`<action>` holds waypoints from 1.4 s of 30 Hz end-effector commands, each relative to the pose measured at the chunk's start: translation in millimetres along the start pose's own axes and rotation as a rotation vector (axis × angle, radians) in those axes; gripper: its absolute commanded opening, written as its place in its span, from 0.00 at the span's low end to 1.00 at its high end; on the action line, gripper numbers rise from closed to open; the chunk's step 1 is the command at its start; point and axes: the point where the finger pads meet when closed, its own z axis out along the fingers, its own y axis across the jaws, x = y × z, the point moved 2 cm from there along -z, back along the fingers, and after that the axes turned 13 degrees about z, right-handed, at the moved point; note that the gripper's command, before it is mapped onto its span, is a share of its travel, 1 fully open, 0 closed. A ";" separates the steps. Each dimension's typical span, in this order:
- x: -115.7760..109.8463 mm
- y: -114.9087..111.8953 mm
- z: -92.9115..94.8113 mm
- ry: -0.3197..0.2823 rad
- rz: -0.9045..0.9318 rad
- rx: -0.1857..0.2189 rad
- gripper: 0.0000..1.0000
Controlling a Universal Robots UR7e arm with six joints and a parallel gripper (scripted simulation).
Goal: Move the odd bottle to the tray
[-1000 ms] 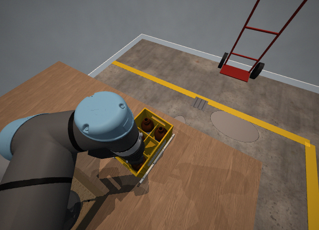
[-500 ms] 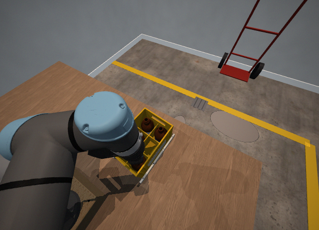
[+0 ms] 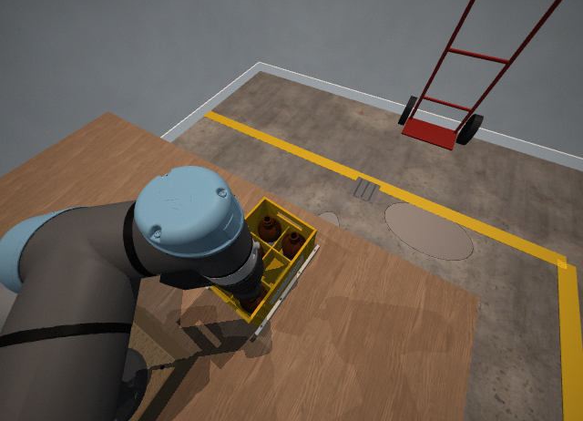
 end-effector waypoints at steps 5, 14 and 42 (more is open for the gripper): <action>56.1 38.9 -0.4 -0.001 0.000 -0.001 0.00; 76.1 49.2 -0.1 -0.001 0.000 -0.001 0.00; 76.1 49.2 -0.1 -0.001 0.000 -0.001 1.00</action>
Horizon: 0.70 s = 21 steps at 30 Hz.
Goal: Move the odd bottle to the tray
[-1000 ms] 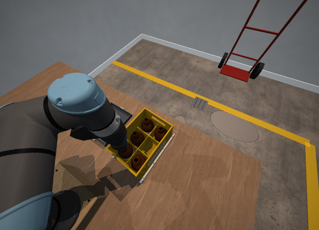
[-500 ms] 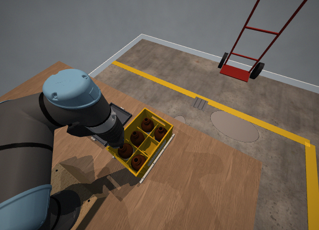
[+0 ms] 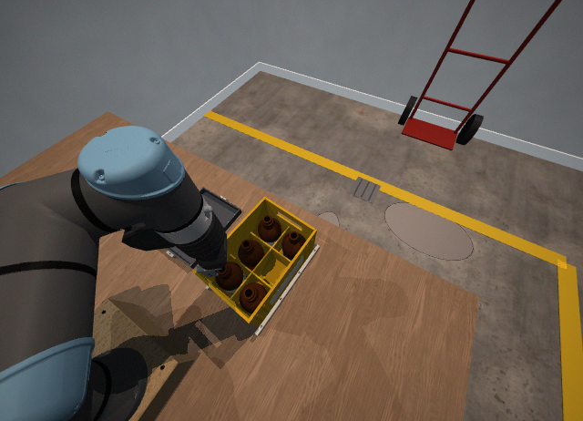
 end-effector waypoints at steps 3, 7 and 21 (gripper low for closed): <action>-0.3 0.2 -0.3 -0.001 0.000 -0.001 1.00; -0.3 0.2 -0.3 -0.001 0.000 -0.001 1.00; -0.3 0.2 1.8 -0.001 0.000 -0.001 1.00</action>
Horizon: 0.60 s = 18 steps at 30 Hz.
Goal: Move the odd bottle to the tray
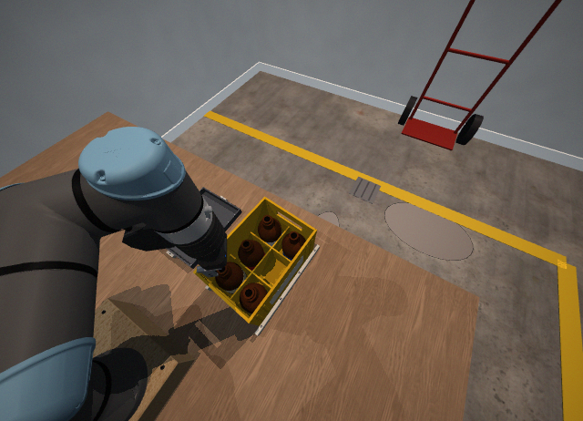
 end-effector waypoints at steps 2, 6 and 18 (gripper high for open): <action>-0.3 0.2 2.0 -0.001 0.000 -0.001 1.00; -0.3 0.2 5.3 -0.001 0.000 0.000 1.00; -0.4 0.4 17.1 -0.001 0.000 0.000 1.00</action>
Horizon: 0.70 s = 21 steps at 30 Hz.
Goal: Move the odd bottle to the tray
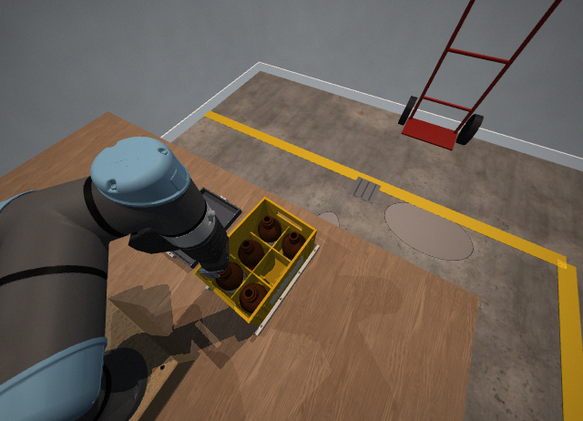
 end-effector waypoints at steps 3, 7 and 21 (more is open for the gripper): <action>-0.4 0.3 8.3 -0.001 0.000 -0.001 1.00; -0.4 0.4 13.7 -0.001 0.000 -0.001 1.00; -0.5 0.5 26.1 -0.001 0.000 -0.001 1.00</action>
